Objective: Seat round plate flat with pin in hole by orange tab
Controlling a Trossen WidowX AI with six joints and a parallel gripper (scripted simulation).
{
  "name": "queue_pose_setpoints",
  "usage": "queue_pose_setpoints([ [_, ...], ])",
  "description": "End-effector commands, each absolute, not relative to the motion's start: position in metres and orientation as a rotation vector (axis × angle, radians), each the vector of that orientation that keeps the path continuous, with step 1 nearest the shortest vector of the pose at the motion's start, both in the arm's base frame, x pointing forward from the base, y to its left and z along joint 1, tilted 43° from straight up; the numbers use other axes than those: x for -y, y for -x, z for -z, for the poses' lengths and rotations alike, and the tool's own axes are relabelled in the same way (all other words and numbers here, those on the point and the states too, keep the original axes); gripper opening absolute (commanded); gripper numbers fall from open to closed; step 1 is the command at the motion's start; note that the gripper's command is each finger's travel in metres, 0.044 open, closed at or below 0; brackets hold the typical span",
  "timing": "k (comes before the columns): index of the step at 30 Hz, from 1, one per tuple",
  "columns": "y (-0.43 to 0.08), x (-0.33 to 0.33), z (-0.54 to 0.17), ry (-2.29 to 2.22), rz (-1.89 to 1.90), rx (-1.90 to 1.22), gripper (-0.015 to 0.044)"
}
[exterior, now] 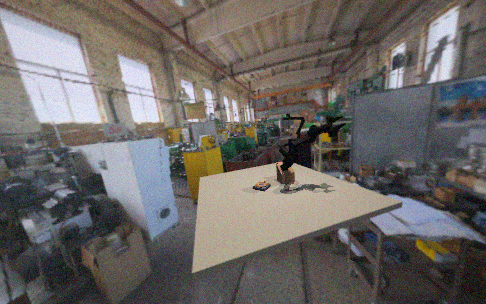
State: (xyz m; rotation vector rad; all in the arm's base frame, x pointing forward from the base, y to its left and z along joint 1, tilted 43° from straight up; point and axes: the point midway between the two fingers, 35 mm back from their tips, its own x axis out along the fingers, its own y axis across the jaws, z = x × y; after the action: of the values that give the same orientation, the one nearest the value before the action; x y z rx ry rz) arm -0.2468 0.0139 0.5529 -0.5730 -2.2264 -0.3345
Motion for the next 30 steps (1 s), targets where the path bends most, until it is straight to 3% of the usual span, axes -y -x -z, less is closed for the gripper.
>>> queue_pose_setpoints([
  [1, 0.249, -0.011, -0.552, 0.564, 0.348, 2.235, 0.0374],
  [8, 0.305, 0.11, -0.496, 0.148, 0.86, 2.362, 0.019],
  [10, 0.302, 0.12, -0.49, 0.118, 0.919, 2.35, 0.0137],
  [15, 0.297, 0.221, -0.432, -0.266, 1.311, 2.172, 0.0006],
  [25, 0.236, 0.33, -0.361, -0.683, 1.57, 1.763, 0.0],
  [30, 0.171, 0.376, -0.312, -0.928, 1.615, 1.447, 0.0],
])
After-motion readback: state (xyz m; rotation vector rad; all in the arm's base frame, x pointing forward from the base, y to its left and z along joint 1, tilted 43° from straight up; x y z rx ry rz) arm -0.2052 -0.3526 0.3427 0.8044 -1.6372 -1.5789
